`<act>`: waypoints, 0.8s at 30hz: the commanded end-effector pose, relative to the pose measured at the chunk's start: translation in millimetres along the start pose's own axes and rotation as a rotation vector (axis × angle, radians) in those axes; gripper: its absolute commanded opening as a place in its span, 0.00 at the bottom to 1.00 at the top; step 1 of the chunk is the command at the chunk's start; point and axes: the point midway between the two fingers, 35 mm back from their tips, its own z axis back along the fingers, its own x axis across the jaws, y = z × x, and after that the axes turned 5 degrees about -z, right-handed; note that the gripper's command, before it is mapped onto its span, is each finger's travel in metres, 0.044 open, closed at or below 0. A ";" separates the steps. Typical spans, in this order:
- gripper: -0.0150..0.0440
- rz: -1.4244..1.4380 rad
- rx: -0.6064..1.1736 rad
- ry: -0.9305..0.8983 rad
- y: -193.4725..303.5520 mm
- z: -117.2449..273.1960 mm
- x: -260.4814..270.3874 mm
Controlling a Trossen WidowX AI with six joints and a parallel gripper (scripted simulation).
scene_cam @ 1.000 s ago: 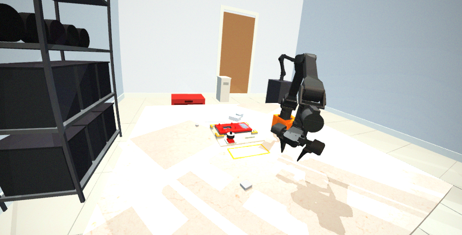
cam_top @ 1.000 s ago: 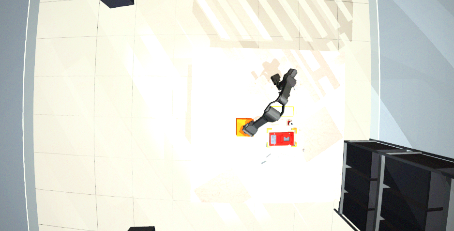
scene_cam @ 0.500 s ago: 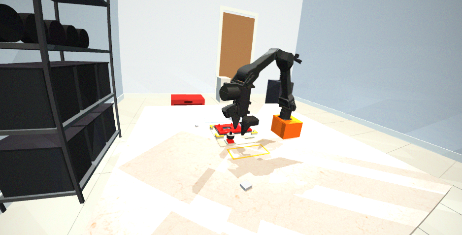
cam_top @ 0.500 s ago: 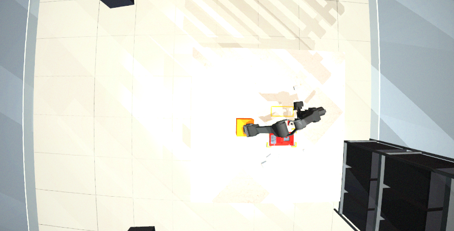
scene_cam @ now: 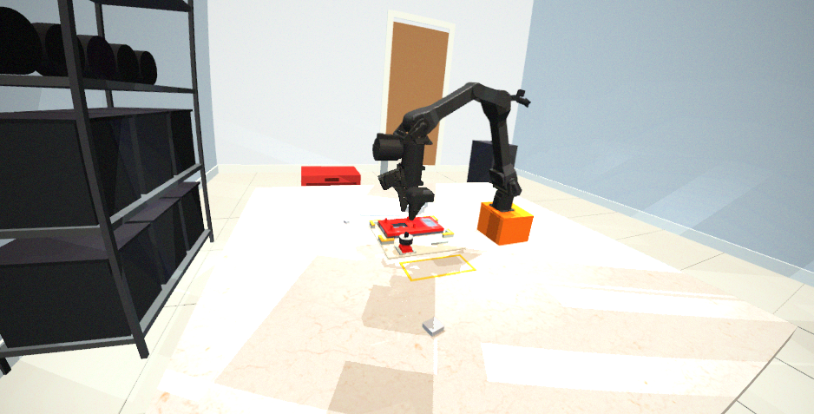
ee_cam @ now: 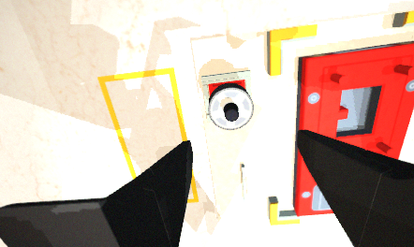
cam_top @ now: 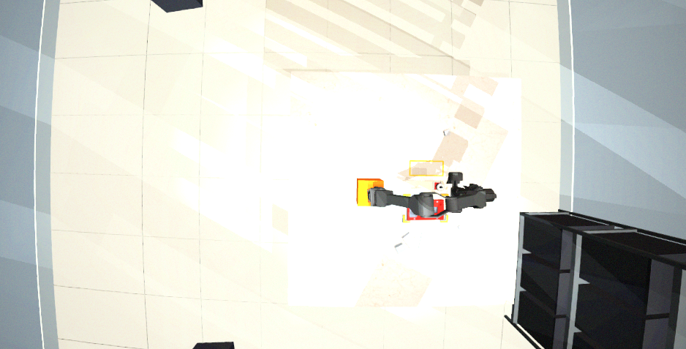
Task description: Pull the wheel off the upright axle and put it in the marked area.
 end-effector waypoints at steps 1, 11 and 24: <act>0.76 -0.003 0.005 -0.003 1.9 -10.8 0.2; 0.76 -0.003 0.006 -0.004 3.4 -75.0 2.3; 0.54 -0.002 0.015 0.002 5.0 -72.7 0.2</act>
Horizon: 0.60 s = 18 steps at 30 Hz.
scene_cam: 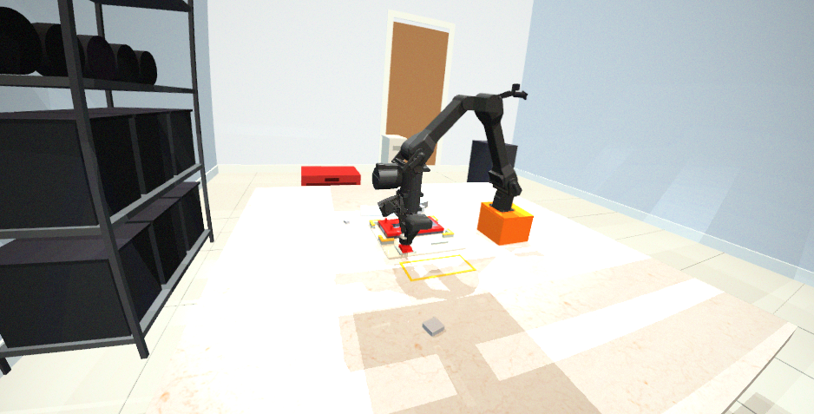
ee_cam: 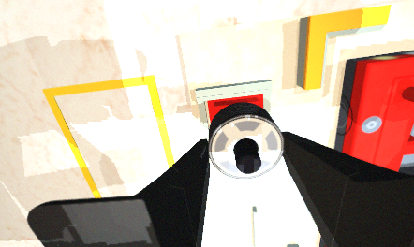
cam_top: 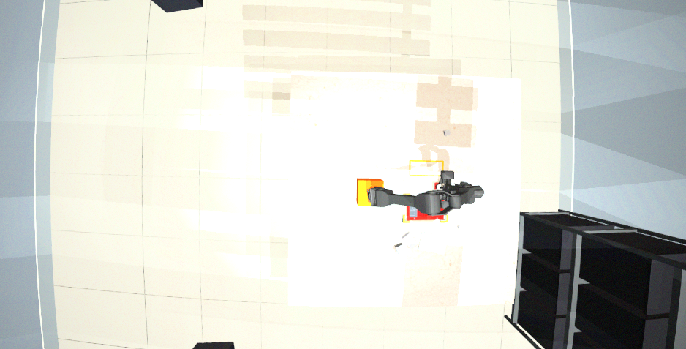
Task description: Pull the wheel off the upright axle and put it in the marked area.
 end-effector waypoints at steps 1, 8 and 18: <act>0.53 -0.001 0.001 0.003 0.2 0.1 -0.7; 0.25 -0.001 0.001 0.003 0.1 1.5 -0.7; 0.25 -0.001 0.000 0.002 0.0 4.8 -0.6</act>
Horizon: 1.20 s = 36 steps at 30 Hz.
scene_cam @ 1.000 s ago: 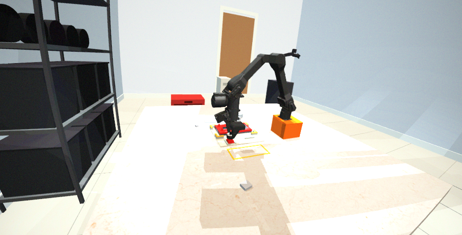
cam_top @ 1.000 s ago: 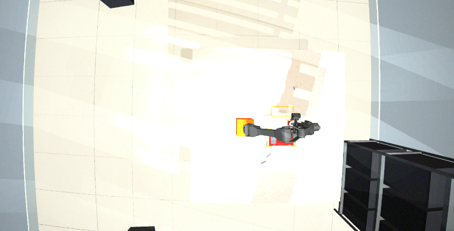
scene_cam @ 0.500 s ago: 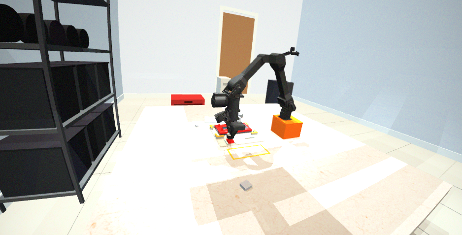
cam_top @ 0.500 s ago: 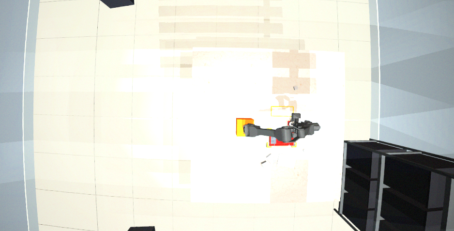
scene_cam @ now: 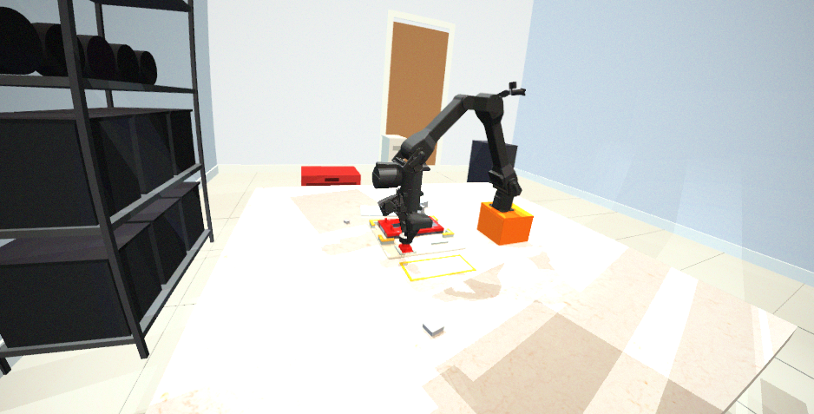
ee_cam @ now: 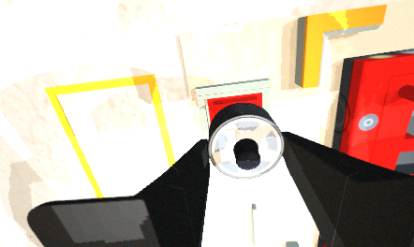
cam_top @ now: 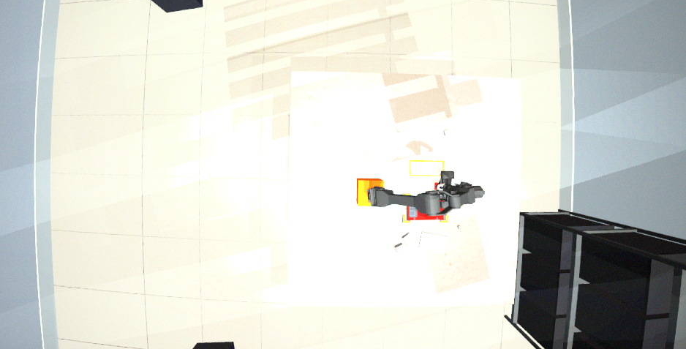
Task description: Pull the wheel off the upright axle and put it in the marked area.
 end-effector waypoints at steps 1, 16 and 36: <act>0.25 0.000 0.000 0.002 -0.1 2.2 -0.5; 0.25 0.000 -0.002 0.001 -0.3 7.1 -0.4; 0.25 0.000 -0.003 0.000 -0.4 13.7 -0.3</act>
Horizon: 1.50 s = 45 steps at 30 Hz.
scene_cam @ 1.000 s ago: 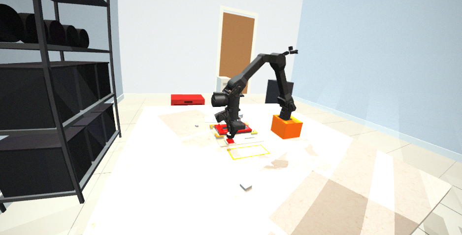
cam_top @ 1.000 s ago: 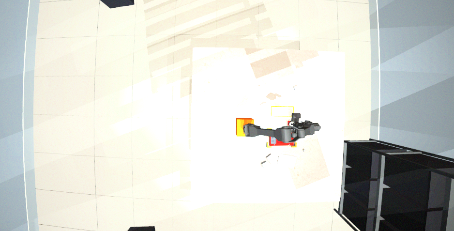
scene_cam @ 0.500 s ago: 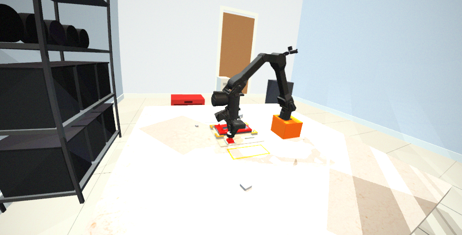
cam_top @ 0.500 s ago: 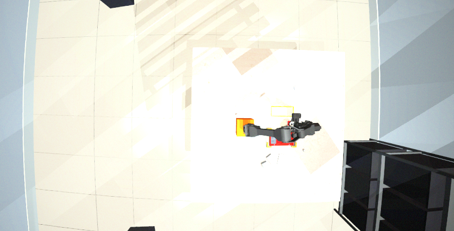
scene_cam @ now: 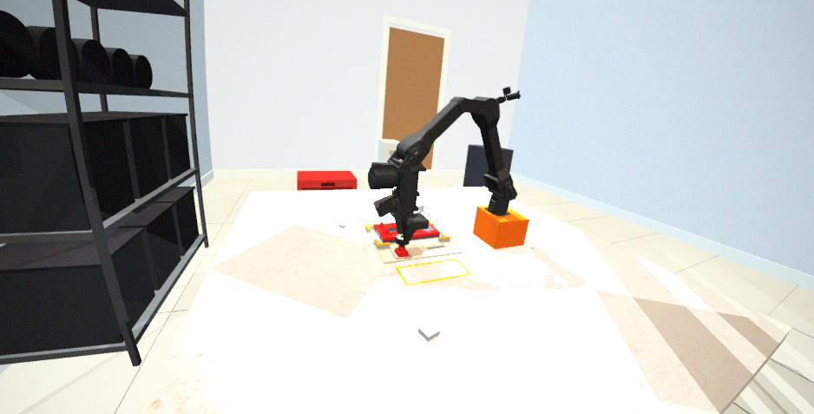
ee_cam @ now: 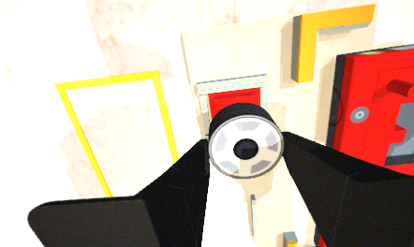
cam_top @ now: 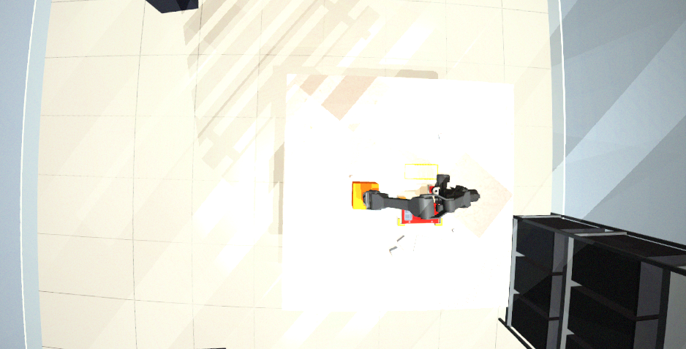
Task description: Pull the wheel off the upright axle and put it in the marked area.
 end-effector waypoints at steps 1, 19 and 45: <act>0.25 0.001 -0.006 0.002 -1.2 4.2 -0.7; 0.25 0.001 -0.008 0.001 -1.2 10.1 -0.7; 0.25 0.001 -0.010 0.000 -0.9 18.8 -0.6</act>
